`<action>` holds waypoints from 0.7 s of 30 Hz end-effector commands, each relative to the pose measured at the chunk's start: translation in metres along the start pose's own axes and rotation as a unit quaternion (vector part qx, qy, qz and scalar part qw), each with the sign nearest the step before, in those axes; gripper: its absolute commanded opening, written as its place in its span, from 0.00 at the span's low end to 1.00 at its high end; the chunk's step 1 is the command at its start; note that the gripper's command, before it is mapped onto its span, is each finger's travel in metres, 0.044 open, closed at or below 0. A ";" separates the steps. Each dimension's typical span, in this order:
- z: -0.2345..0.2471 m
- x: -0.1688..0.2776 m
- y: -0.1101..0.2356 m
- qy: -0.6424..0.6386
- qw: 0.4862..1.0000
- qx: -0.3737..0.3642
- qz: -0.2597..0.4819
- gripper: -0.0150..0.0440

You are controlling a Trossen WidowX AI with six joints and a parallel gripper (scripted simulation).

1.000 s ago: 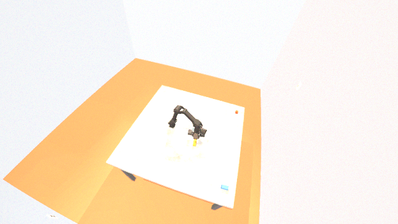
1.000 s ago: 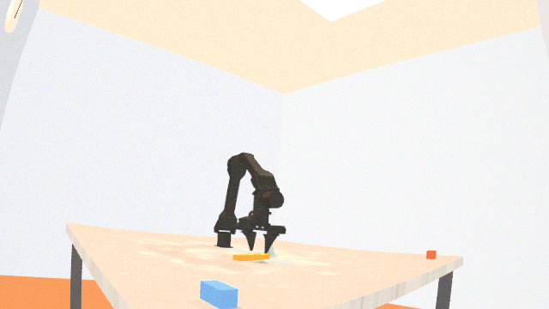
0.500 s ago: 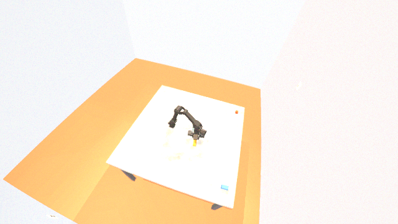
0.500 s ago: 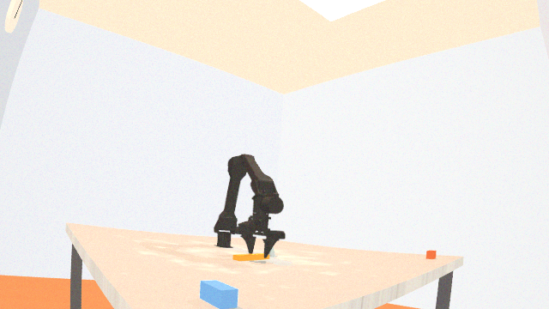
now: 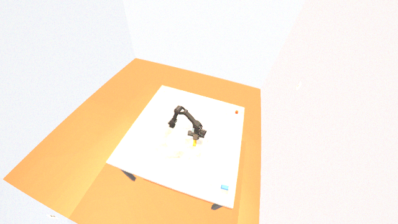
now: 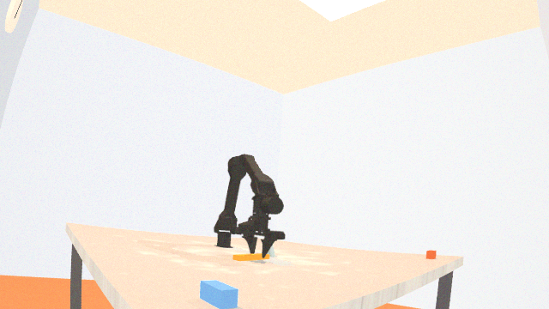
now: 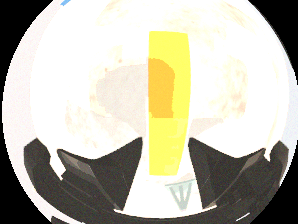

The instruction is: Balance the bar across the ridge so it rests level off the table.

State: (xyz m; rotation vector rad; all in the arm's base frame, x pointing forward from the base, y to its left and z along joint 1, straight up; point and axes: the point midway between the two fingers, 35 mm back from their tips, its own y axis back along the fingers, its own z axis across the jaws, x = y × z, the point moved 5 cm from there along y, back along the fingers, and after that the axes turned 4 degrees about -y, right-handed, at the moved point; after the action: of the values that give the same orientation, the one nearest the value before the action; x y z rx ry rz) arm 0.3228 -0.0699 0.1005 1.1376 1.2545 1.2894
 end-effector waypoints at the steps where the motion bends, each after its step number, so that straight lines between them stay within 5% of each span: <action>1: 0.000 0.000 0.000 0.000 1.000 0.000 0.000 0.48; 8: 0.000 0.000 0.000 0.000 1.000 0.000 0.000 0.40; 11: 0.001 0.000 0.004 0.000 1.000 0.000 0.000 0.26; 21: 0.004 -0.001 0.029 -0.001 1.000 0.000 -0.001 0.25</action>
State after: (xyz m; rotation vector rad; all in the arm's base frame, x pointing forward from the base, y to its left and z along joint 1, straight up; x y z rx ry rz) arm 0.3247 -0.0703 0.1182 1.1439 1.2584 1.2876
